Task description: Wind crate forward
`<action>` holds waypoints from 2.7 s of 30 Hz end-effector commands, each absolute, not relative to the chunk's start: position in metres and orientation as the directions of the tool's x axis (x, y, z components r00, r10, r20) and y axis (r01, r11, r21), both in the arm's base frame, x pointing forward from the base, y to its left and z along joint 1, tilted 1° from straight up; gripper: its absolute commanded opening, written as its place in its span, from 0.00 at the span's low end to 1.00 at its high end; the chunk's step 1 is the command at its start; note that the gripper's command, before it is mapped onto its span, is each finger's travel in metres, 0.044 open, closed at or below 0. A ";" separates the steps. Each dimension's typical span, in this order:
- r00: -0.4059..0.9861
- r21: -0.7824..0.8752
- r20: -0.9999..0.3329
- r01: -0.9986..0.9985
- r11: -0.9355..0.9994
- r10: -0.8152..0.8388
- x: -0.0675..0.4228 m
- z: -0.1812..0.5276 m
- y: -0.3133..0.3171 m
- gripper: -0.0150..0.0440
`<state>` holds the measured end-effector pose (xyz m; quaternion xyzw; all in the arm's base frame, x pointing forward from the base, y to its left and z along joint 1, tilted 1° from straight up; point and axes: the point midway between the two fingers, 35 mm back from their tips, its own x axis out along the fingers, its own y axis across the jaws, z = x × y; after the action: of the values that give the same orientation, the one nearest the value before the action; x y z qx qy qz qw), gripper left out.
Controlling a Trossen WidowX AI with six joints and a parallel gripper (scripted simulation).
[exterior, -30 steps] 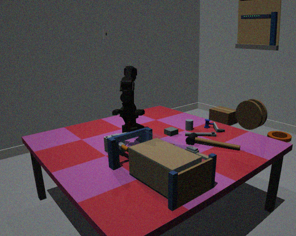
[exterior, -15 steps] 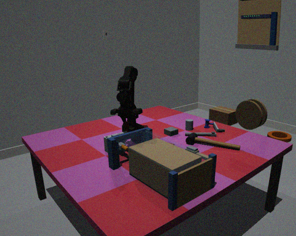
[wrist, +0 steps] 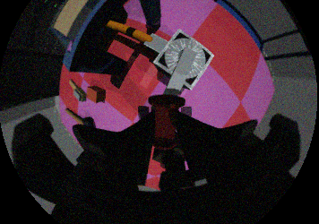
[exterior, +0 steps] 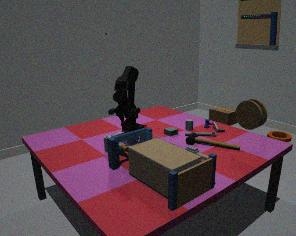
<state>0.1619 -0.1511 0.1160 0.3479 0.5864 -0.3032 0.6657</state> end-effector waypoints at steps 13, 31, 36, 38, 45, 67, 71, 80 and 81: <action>0.015 0.009 -1.000 0.845 0.534 -0.007 0.124 0.096 -0.171 0.25; 0.014 0.006 -1.000 0.845 0.534 -0.009 0.105 0.096 -0.192 0.25; 0.013 0.006 -1.000 0.845 0.534 -0.010 0.101 0.096 -0.199 0.25; 0.013 0.006 -1.000 0.845 0.534 -0.010 0.099 0.096 -0.201 0.25; 0.012 0.005 -1.000 0.845 0.534 -0.011 0.094 0.096 -0.212 0.25; 0.012 0.002 -1.000 0.845 0.534 -0.014 0.087 0.097 -0.246 0.25; 0.012 0.002 -1.000 0.845 0.534 -0.014 0.087 0.097 -0.252 0.25; 0.012 0.002 -1.000 0.845 0.534 -0.016 0.089 0.097 -0.266 0.25; 0.012 0.001 -1.000 0.845 0.534 -0.016 0.089 0.097 -0.268 0.25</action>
<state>0.0907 -0.2550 0.1080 0.3388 0.6071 -0.3409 0.6327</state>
